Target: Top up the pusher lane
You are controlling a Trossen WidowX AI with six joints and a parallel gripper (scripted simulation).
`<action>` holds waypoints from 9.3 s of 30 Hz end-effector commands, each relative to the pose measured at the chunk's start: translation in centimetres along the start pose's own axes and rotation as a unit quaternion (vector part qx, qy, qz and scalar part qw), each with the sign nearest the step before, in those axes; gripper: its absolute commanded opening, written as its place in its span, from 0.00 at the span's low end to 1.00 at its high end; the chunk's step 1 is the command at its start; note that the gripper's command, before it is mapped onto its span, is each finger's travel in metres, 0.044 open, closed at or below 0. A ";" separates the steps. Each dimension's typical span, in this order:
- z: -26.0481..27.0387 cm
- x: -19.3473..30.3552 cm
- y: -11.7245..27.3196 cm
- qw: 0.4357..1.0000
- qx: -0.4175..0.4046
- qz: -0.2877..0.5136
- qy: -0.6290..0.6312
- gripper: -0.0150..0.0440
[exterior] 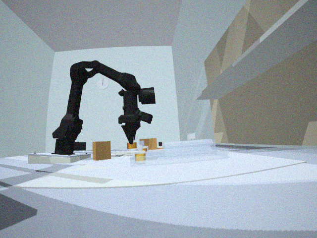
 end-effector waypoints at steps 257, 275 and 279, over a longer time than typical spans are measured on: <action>-0.9 -4.8 -2.5 1.000 0.002 0.002 -0.002 0.25; -0.9 -4.5 -2.5 1.000 0.002 0.002 -0.002 0.25; -0.9 -4.5 -2.5 1.000 0.002 0.002 -0.002 0.25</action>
Point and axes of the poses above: the point midway between the two fingers, 35 mm back from their tips, its own y axis back along the fingers, its own z axis across the jaws, x = y × z, the point moved 8 cm from there along y, back along the fingers, and after that the axes turned 9 degrees about y, right-handed, at the moved point
